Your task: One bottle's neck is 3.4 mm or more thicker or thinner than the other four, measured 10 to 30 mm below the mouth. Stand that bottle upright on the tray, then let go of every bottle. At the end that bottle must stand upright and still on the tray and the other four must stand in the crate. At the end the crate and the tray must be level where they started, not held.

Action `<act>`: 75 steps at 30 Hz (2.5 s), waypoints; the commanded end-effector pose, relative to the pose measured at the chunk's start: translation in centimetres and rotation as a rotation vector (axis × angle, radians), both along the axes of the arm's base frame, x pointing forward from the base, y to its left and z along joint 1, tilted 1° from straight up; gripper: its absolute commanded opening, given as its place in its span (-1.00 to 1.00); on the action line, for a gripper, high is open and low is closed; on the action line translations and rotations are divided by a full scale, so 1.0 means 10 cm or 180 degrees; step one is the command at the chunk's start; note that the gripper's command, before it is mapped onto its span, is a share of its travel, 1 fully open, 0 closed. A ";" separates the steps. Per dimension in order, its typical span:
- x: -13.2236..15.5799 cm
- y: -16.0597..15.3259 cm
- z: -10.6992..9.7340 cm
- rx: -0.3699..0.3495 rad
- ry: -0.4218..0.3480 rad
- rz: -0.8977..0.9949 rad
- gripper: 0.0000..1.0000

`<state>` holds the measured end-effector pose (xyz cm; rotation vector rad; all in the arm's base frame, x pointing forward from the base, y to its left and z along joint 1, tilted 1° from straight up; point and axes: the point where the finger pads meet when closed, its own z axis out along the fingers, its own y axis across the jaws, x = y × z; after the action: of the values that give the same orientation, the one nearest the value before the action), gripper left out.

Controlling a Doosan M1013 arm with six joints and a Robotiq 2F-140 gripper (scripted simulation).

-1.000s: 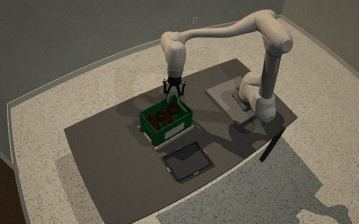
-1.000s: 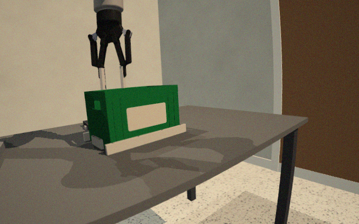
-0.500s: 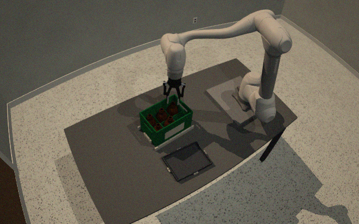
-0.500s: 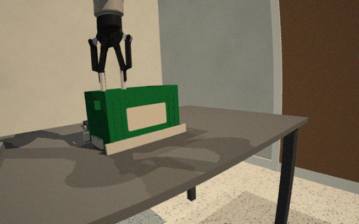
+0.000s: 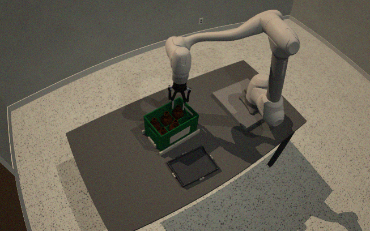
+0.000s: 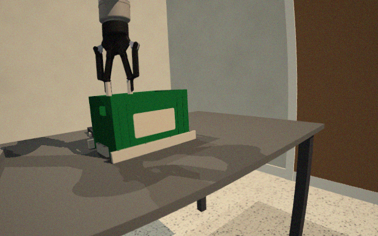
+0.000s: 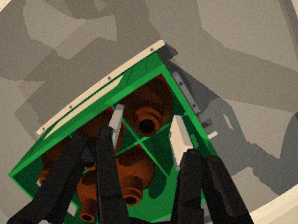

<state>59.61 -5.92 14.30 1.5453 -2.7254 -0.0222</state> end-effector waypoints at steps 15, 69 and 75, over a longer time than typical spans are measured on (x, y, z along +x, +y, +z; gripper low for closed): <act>0.00 0.00 -0.07 0.0000 0.0000 0.0000 -0.24; 0.00 0.00 -0.07 0.0000 0.0000 0.0000 -1.00; 0.00 0.00 -0.07 0.0000 0.0000 0.0000 -1.00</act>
<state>59.61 -5.92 13.64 1.5454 -2.7256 -0.0220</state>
